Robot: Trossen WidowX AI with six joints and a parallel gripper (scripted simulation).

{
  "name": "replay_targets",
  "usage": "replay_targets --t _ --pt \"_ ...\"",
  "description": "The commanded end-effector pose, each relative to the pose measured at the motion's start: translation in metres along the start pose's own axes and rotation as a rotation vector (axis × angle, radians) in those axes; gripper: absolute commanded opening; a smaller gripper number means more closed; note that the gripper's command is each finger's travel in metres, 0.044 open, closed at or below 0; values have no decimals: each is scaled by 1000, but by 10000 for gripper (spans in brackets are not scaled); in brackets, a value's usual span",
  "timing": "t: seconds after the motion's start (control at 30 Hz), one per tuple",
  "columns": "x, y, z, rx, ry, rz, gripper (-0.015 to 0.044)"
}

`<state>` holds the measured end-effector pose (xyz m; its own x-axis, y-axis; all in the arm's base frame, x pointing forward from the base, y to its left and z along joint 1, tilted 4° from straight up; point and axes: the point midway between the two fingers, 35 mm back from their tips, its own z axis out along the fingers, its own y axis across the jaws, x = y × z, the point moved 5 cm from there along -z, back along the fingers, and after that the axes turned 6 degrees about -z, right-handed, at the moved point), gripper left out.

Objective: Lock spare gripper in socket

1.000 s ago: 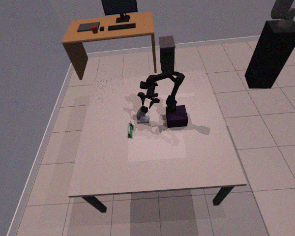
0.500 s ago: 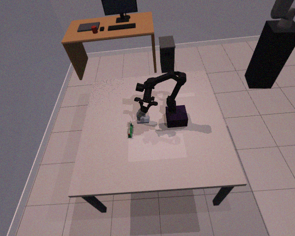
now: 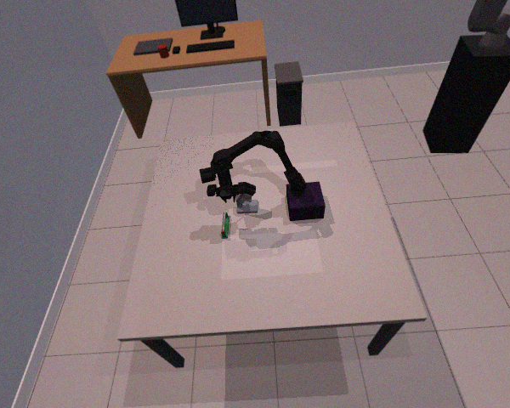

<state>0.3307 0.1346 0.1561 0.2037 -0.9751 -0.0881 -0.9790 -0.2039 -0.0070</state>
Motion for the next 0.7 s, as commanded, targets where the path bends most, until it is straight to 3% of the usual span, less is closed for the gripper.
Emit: replay_targets --t 0.0,0.17,0.43,0.67 --pt "-16 -22 13 -24 182 19 180" --pt "-39 -47 31 -8 397 27 180" --pt "-42 -53 35 -7 405 27 180" --pt "-37 -55 76 -6 405 27 180"
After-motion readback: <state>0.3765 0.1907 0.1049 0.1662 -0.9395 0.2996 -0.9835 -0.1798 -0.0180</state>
